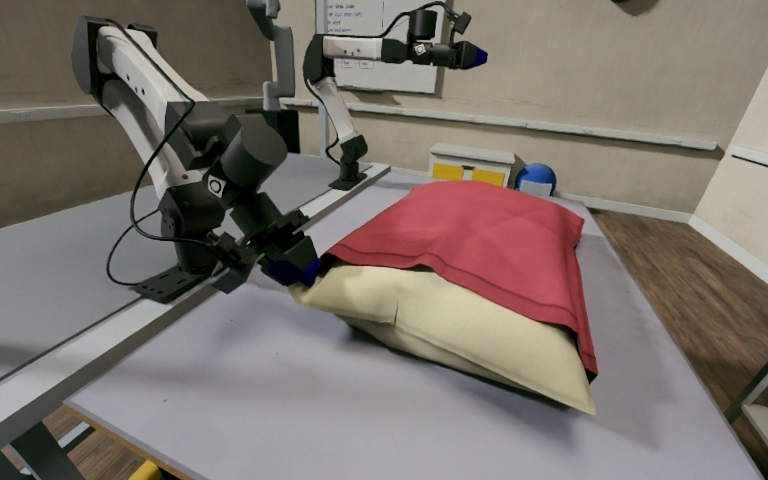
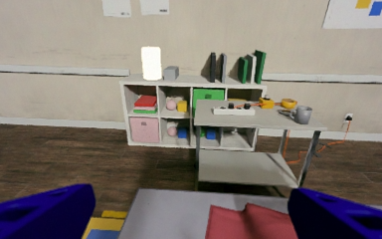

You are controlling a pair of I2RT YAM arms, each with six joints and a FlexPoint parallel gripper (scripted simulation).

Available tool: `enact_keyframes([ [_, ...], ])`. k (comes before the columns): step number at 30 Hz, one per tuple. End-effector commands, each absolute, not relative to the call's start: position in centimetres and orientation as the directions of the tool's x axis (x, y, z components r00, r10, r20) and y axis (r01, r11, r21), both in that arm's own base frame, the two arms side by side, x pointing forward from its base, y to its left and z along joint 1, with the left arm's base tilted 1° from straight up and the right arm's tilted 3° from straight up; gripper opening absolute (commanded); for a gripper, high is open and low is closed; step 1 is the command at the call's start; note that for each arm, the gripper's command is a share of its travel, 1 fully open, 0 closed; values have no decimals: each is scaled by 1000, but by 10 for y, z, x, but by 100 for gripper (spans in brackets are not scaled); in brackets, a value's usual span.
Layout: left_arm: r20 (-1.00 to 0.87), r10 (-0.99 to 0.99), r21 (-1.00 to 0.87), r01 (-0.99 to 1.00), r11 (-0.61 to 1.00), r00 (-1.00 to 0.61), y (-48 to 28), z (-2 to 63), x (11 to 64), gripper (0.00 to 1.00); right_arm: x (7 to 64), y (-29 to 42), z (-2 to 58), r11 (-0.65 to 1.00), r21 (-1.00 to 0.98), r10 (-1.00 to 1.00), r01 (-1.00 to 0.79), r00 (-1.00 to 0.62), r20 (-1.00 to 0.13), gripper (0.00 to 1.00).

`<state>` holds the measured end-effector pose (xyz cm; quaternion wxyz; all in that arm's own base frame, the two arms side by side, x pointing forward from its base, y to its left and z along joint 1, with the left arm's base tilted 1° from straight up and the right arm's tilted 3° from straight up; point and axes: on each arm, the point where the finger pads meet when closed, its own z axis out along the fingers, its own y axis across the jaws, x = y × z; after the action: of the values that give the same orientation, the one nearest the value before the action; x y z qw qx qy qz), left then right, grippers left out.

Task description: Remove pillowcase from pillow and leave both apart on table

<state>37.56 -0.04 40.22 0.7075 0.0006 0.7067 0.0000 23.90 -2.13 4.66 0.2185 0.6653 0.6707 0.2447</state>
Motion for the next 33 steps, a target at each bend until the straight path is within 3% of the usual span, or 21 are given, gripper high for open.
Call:
enact_keyframes([
  [1, -998, -8, -8, 1, 1000, 68, 1, 428, 369, 100, 243, -23, 47, -7, 630, 1000, 776, -13, 28, 6],
  [33, -998, -8, -8, 1, 1000, 68, 1, 428, 369, 100, 243, -23, 47, -7, 630, 1000, 776, -13, 28, 3],
])
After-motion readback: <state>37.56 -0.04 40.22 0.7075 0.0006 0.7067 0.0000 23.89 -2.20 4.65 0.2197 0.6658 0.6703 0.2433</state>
